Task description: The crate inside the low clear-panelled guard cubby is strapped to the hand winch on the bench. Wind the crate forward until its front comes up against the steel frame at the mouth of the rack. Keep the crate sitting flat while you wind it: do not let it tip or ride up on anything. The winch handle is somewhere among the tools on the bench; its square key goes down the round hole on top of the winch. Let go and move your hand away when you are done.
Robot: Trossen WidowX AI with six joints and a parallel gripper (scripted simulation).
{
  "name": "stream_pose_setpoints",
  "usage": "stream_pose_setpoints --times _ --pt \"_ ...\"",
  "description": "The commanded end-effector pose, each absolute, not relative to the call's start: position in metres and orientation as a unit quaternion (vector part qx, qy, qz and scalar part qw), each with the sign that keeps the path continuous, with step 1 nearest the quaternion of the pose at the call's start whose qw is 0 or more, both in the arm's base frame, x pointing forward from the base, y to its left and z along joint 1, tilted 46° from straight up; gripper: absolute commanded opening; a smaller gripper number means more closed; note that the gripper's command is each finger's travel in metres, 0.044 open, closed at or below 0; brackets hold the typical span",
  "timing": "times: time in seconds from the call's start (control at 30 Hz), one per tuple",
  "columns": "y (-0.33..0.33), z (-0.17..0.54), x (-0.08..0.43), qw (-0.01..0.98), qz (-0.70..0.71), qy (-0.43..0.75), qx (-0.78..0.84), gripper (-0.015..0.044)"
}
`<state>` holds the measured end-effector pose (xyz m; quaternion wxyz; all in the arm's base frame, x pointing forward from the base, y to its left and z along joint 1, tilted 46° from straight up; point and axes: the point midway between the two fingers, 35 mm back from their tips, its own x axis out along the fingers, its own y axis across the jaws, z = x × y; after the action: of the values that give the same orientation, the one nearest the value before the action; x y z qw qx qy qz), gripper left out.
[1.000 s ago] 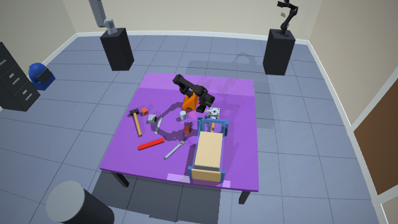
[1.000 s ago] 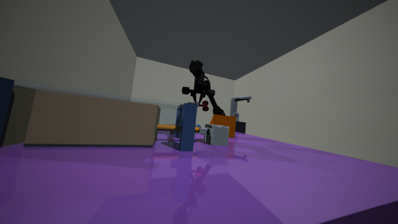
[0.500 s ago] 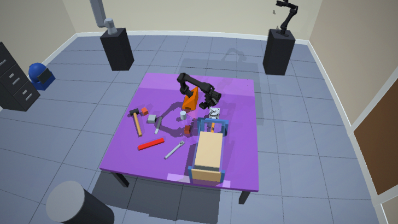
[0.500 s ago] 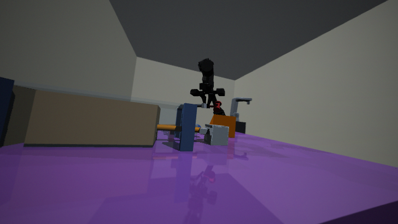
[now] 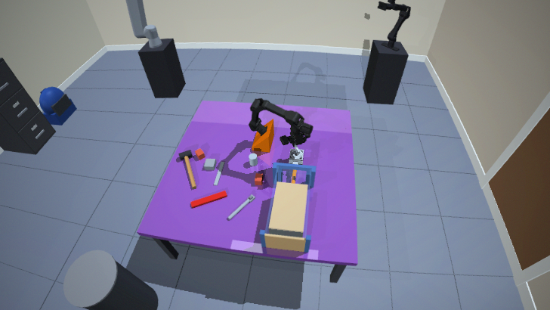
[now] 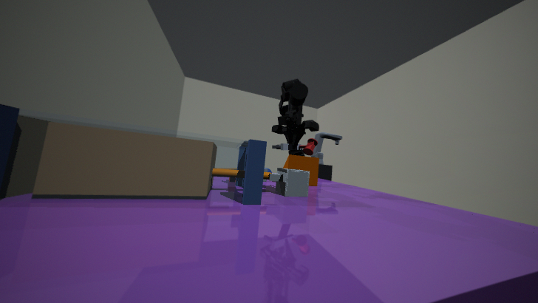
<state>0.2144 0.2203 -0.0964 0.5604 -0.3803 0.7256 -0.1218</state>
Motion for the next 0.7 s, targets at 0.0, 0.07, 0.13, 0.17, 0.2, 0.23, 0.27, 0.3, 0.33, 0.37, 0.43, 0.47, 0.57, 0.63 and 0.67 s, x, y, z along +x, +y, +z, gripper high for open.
stream_pose_setpoints --times 0.0,0.07,0.13,0.17,0.2,0.23,0.27,0.3,0.33,0.37,0.43,0.47,0.57,0.63,0.67 --pt "0.2244 -0.1028 0.2048 0.575 -0.155 0.720 -0.356 0.0000" --pt "0.2244 -0.1028 0.2048 0.575 -0.155 0.720 -0.356 0.0000" --pt "0.2244 -0.1028 0.2048 0.575 -0.155 0.720 -0.356 0.0000" --pt "0.2244 -0.1028 0.2048 0.575 -0.155 0.720 -0.356 0.0000" --pt "0.2244 -0.1028 0.2048 0.575 -0.155 0.720 -0.356 0.0000" --pt "0.2244 -0.1028 0.2048 0.575 -0.155 0.720 -0.356 0.0000" --pt "0.2242 -0.1027 0.2050 0.575 -0.152 0.721 -0.355 0.0000" --pt "0.2240 -0.1023 0.2054 0.575 -0.146 0.724 -0.352 0.0000" --pt "0.2236 -0.1018 0.2061 0.575 -0.137 0.727 -0.348 0.0000" --pt "0.2235 -0.1017 0.2063 0.577 -0.130 0.731 -0.340 0.0000" --pt "0.2234 -0.1016 0.2066 0.579 -0.119 0.737 -0.328 0.0000" --pt "0.2234 -0.1016 0.2066 0.579 -0.119 0.737 -0.328 0.0000" --pt "0.2233 -0.1016 0.2067 0.582 -0.106 0.744 -0.312 0.0000" --pt "0.2232 -0.1017 0.2067 0.584 -0.091 0.751 -0.293 0.0000" --pt "0.2232 -0.1017 0.2068 0.585 -0.087 0.753 -0.287 0.0000"
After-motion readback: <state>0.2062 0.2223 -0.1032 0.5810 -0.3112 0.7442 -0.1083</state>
